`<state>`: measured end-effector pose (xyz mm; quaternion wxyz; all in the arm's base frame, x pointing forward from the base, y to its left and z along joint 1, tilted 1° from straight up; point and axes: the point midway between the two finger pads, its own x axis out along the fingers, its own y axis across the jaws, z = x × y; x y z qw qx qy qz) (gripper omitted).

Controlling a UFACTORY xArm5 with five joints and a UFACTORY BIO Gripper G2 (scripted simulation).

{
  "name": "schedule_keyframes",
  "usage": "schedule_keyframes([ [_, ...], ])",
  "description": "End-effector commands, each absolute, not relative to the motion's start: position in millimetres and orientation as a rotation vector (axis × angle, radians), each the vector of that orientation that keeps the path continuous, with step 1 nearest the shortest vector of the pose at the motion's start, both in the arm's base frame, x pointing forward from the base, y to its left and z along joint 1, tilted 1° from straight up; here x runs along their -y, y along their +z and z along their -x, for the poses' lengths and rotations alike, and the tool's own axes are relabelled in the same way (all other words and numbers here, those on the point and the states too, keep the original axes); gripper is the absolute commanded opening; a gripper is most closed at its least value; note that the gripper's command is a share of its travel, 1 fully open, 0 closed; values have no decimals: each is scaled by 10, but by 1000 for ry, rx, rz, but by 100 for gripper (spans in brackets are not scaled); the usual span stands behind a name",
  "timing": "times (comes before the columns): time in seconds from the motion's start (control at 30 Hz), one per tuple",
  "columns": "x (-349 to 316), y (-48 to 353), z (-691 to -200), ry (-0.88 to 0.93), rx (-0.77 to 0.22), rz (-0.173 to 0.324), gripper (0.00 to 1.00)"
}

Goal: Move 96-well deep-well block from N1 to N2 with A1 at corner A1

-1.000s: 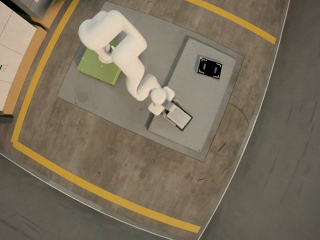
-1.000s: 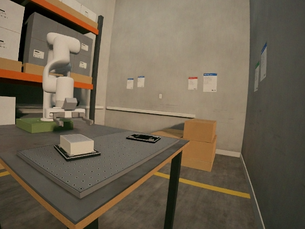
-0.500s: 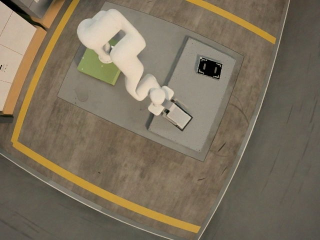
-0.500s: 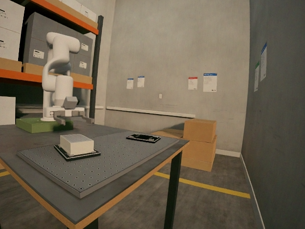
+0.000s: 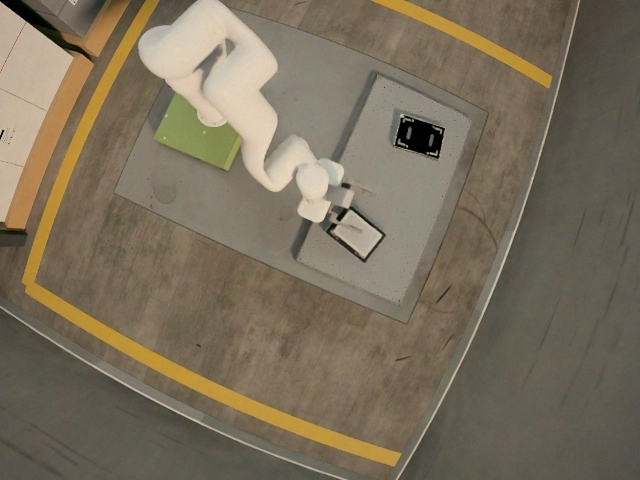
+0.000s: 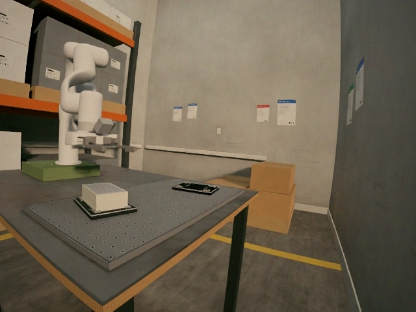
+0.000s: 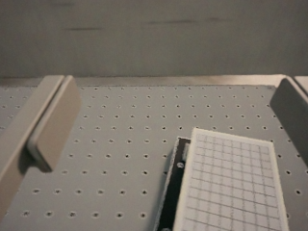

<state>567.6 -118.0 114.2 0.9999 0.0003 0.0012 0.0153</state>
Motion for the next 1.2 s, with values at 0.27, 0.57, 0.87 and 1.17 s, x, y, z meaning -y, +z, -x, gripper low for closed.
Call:
schedule_keyframes([
  [0.27, 823, 1497, -5586, 30, -3, 12, 37],
  [0.57, 497, 1797, -5501, 30, -3, 11, 37],
  [0.87, 244, 2030, -5435, 30, -3, 11, 37],
  [1.17, -82, 2330, -5350, 30, -3, 11, 37],
])
